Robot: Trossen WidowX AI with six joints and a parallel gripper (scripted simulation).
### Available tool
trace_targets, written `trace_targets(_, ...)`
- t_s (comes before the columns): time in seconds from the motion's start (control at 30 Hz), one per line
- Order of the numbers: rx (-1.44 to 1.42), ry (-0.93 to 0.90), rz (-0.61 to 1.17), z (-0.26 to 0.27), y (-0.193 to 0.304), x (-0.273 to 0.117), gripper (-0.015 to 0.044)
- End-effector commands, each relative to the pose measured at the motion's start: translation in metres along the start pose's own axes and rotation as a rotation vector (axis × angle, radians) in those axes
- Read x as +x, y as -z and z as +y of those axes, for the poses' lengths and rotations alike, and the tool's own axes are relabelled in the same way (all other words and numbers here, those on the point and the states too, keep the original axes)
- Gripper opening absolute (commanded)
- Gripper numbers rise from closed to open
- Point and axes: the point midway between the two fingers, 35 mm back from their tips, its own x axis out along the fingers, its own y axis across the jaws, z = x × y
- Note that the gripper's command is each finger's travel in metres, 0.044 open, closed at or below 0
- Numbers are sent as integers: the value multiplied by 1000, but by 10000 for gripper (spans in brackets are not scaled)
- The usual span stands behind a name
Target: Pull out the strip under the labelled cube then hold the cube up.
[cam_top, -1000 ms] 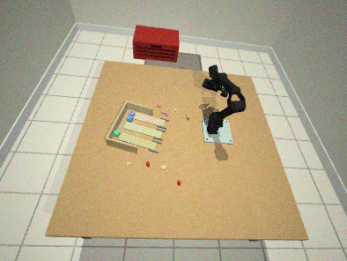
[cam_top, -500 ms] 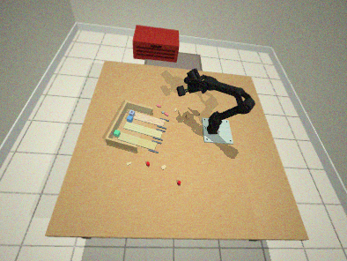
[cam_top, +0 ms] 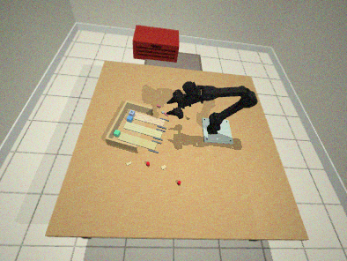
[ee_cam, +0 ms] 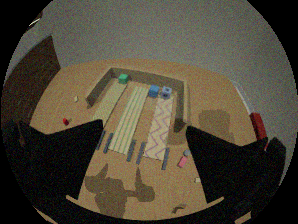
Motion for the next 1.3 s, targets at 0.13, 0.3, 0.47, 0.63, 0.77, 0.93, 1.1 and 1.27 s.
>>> trace_targets(0.13,-78,-84,-31,26,-4,-3,400)
trace_targets(0.3,-78,-84,-31,26,-4,-3,400)
trace_targets(0.47,-71,-78,2,24,-3,1,348)
trace_targets(0.63,-12,-32,242,12,3,31,216)
trace_targets(0.77,42,9,441,0,13,54,111)
trace_targets(0.93,115,62,688,-16,30,81,0)
trace_targets(1.1,178,108,894,-32,48,101,0)
trace_targets(1.27,182,111,909,-35,49,103,0)
